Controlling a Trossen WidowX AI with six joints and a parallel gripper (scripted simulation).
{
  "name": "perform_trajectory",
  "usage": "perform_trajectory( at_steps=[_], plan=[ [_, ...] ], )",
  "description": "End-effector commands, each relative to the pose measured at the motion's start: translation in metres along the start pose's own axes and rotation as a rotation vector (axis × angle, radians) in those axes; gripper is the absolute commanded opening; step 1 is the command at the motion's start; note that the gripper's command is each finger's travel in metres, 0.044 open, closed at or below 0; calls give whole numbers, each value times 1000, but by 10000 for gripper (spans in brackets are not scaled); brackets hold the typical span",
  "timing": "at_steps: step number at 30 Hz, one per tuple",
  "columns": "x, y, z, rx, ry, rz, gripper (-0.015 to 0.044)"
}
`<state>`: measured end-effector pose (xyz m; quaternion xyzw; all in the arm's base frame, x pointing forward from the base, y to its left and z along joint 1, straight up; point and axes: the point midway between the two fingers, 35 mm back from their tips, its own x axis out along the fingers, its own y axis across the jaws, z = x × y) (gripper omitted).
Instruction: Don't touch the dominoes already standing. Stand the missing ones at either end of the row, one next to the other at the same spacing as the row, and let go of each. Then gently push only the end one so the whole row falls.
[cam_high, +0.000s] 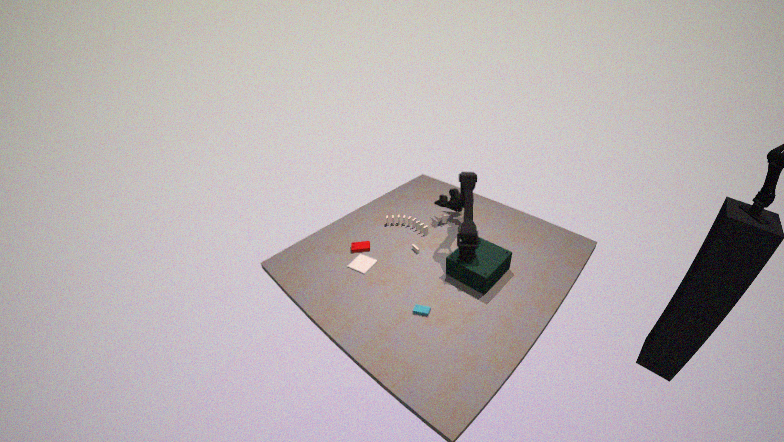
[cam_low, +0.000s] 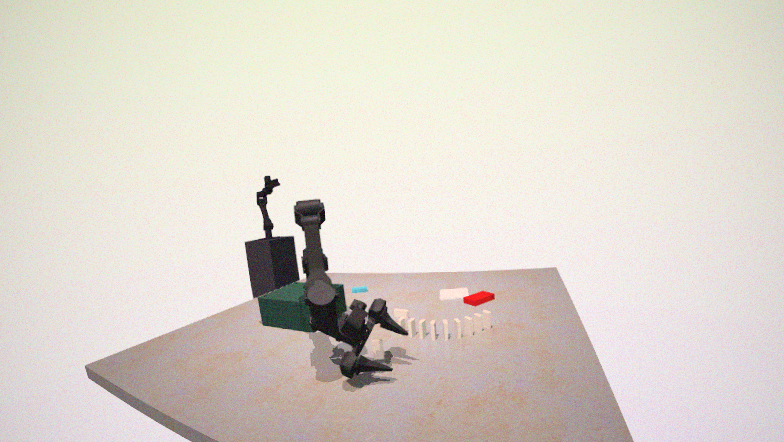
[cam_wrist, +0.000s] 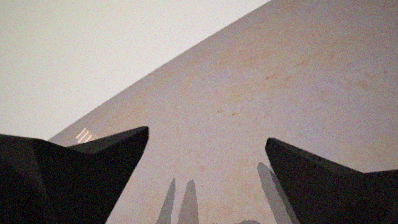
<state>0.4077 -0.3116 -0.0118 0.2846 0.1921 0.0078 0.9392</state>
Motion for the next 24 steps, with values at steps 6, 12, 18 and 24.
perform_trajectory(
  at_steps=[6, 12, 18, 24],
  plan=[
    [1, 30, 11, 466, 376, -574, 440],
    [-26, 54, 6, 536, 511, -783, 440],
    [-45, 68, -2, 564, 596, -874, 440],
    [-67, 84, -4, 575, 677, -982, 440]
  ],
)
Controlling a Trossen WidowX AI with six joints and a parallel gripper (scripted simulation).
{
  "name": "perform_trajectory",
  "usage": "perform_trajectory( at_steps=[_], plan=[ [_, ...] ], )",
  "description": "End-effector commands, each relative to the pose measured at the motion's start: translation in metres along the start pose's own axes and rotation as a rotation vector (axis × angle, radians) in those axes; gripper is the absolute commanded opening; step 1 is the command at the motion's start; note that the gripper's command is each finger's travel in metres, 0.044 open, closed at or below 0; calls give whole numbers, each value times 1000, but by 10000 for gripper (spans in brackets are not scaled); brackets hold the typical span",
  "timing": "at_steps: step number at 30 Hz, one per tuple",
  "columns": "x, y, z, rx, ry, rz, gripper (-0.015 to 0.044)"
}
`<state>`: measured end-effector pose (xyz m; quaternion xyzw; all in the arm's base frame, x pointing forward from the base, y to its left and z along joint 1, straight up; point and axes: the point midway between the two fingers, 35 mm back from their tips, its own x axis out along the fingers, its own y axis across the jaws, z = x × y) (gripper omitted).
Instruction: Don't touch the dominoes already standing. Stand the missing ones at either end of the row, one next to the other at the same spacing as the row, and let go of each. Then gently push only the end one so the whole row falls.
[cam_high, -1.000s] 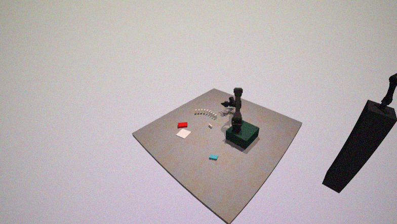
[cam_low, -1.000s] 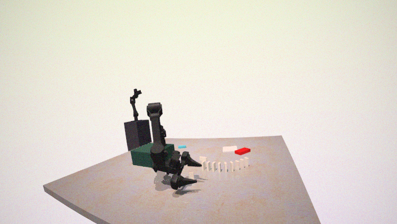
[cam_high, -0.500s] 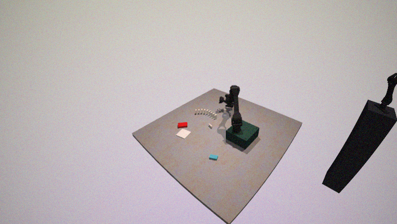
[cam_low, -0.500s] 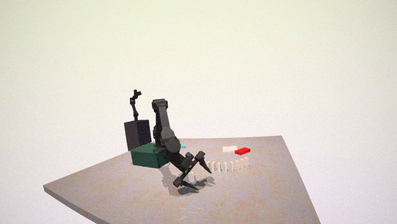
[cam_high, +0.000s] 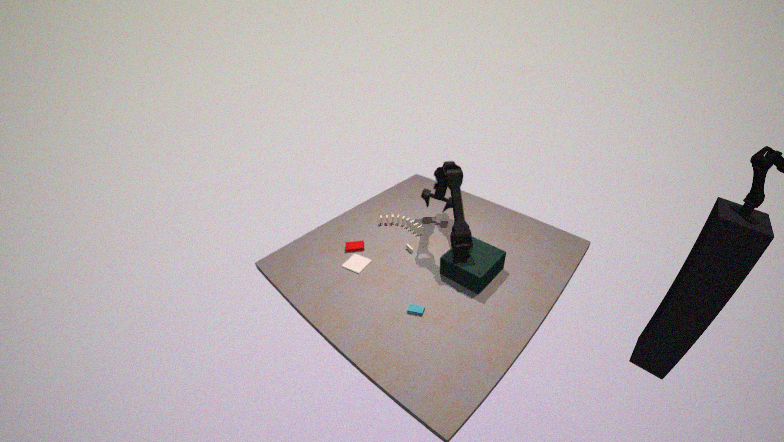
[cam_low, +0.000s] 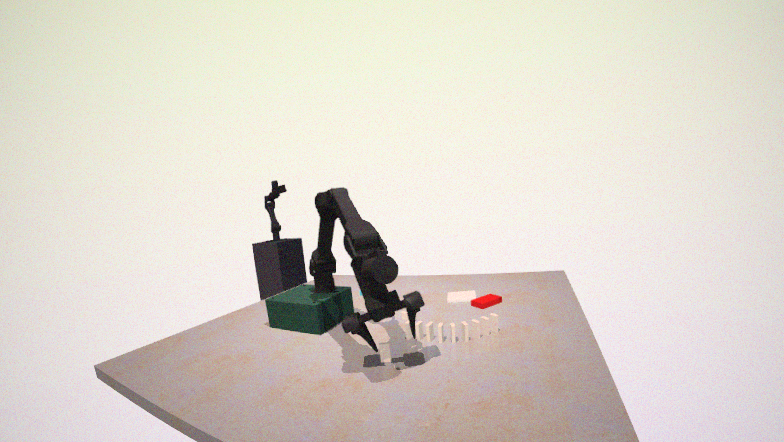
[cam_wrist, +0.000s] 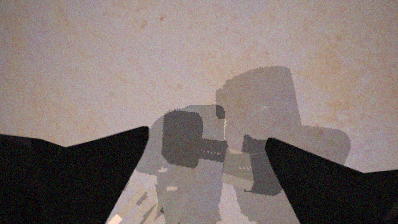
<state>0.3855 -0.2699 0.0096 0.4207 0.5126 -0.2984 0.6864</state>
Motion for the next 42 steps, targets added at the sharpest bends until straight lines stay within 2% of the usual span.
perform_trajectory(
  at_steps=[1, 11, 18, 34, 42],
  plan=[
    [-52, -5, -30, 65, 78, -257, 440],
    [-50, -6, -30, 65, 78, -257, 440],
    [9, -22, -36, 65, 78, -257, 440],
    [25, -26, -37, 65, 79, -257, 440],
    [25, -26, -37, 65, 79, -257, 230]
  ],
)
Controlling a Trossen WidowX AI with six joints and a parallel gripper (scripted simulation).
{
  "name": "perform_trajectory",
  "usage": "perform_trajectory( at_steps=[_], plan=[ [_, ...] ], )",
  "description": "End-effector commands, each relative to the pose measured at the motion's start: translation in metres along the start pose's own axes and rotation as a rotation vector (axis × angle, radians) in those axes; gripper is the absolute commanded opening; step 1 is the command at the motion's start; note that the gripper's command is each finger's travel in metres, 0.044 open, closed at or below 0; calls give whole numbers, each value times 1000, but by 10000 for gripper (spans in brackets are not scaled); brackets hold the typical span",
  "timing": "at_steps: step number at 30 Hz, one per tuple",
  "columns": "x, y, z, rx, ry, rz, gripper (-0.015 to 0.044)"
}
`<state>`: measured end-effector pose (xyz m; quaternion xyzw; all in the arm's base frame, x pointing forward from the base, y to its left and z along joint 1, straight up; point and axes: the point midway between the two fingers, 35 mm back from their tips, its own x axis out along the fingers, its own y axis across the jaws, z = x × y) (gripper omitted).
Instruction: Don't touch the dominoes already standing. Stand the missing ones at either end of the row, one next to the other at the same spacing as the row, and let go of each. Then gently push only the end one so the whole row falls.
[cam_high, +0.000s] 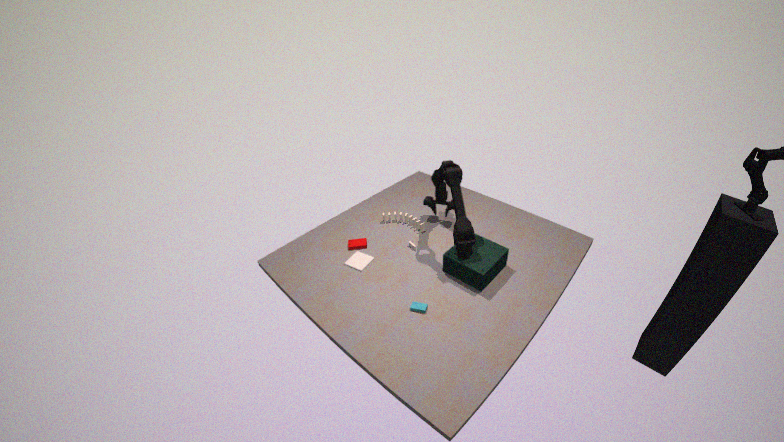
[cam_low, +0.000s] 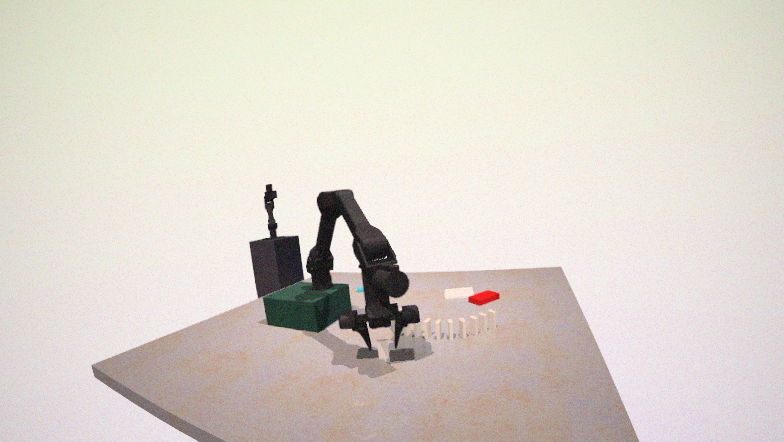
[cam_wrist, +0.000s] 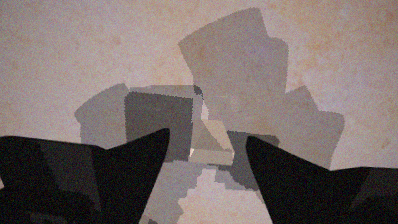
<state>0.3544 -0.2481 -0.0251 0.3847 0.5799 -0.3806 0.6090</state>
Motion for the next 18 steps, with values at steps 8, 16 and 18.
perform_trajectory(
  at_steps=[8, 16, 18],
  plan=[
    [1, 0, 0, 6, -2, -3, 107],
    [-10, 1, 2, 5, -2, -3, 107],
    [-40, 3, 5, 4, -2, -2, 107]
  ],
)
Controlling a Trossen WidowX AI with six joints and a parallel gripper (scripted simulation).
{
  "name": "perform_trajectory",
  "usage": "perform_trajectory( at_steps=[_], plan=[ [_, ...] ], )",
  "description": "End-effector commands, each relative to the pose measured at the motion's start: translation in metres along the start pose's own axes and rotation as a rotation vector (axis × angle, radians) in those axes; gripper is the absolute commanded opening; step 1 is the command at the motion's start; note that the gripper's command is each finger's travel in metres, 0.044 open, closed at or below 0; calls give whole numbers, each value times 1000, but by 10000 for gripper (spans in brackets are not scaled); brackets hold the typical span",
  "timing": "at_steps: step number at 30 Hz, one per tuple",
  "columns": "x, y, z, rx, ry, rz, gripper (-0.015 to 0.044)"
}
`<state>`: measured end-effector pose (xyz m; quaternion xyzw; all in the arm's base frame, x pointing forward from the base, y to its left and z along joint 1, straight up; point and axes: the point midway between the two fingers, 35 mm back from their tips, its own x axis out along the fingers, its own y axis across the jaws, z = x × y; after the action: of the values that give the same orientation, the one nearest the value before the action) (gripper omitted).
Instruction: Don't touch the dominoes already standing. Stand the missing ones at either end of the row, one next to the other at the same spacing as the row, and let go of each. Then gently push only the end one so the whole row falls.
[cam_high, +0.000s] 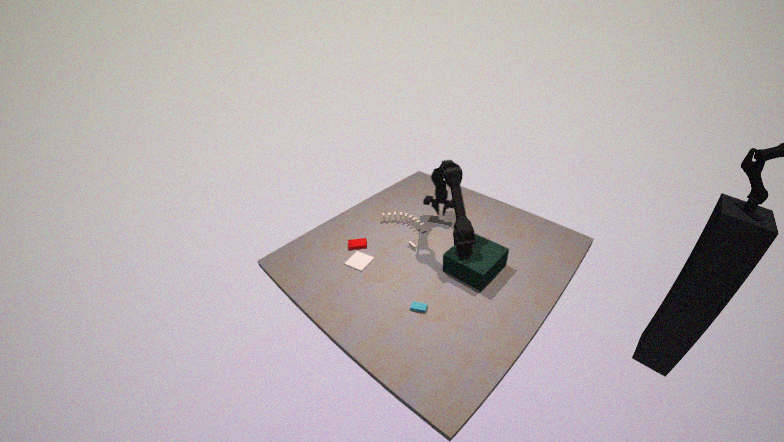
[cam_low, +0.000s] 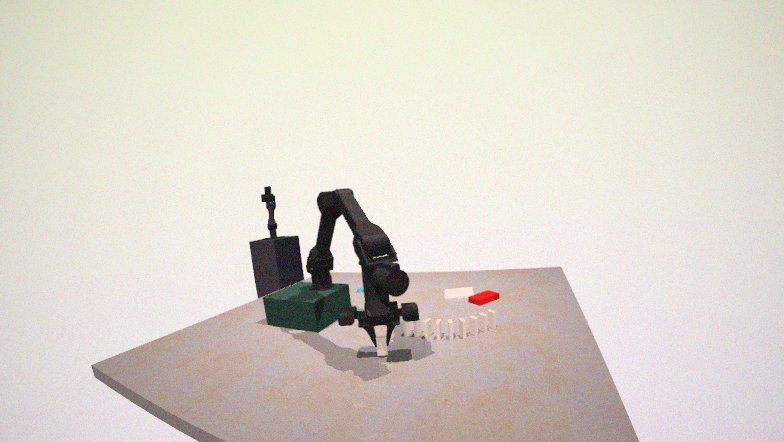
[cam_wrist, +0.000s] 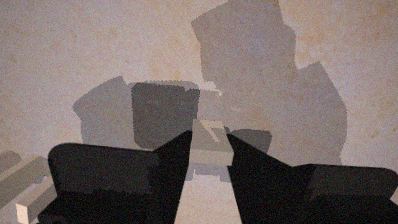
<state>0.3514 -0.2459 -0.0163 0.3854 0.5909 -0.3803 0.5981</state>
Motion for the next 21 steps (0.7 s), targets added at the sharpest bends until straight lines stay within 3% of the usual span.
perform_trajectory(
  at_steps=[1, 6, 15, 21],
  plan=[
    [-49, 4, 8, 3, -29, 14, 107],
    [-123, 1, 0, 0, -27, 16, 107],
    [-126, 2, -3, -16, -27, 16, 107],
    [-128, 30, -75, -518, -26, 11, 107]
  ],
)
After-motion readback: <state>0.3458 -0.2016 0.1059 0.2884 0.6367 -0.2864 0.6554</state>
